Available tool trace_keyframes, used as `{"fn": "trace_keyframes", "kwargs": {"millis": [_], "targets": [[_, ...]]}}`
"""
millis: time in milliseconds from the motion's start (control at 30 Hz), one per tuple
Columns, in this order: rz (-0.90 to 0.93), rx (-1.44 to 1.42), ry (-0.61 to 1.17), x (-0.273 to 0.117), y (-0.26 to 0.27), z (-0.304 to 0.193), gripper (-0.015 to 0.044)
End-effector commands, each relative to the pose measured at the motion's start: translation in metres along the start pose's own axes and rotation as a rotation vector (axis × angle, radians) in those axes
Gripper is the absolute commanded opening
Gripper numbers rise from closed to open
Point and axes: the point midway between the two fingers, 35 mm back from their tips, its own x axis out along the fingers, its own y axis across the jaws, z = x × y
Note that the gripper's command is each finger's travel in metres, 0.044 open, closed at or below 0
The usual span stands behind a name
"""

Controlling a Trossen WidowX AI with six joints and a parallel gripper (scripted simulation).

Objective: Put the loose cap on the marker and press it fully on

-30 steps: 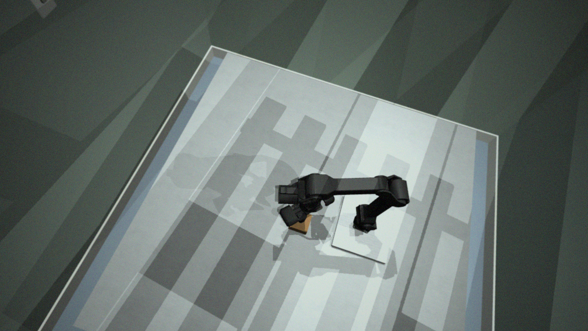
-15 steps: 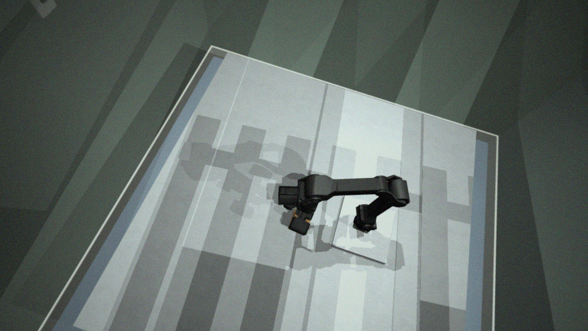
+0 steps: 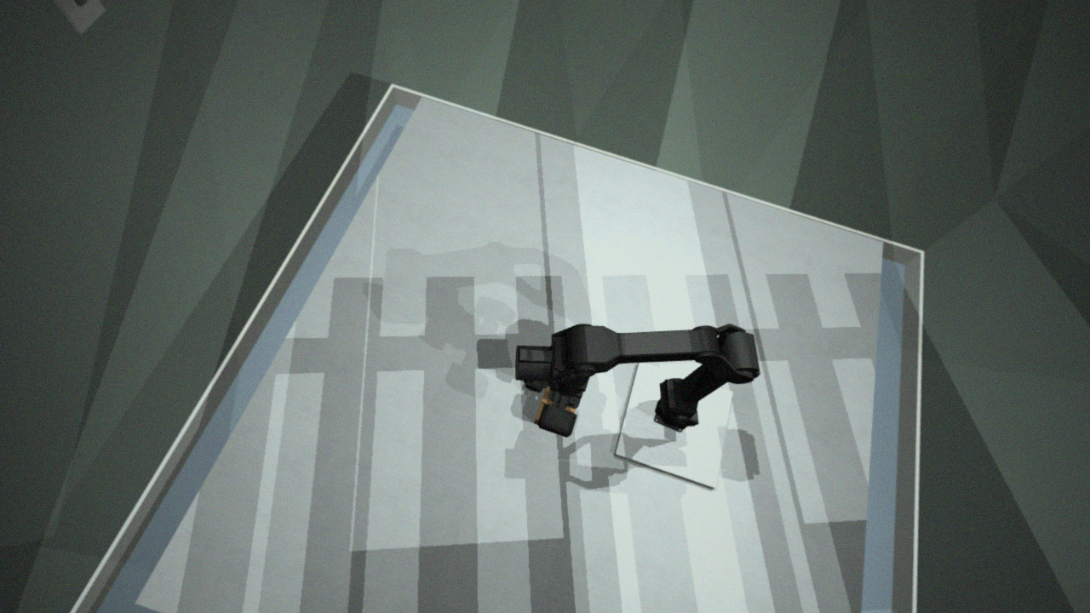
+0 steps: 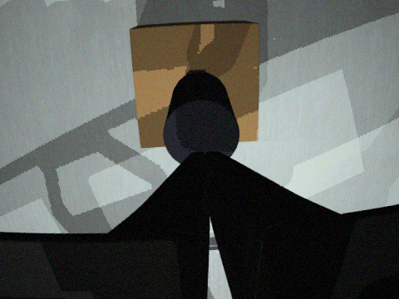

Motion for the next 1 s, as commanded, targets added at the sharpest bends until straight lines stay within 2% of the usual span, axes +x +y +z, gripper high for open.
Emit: {"fn": "trace_keyframes", "kwargs": {"millis": [0, 667, 967], "targets": [[-0.003, -0.006, 0.0, 0.007, -0.001, 0.0, 0.0], [-0.003, -0.006, 0.0, 0.035, -0.001, 0.0, 0.0], [0.002, -0.002, -0.008, 0.03, 0.0, 0.001, 0.0]]}}
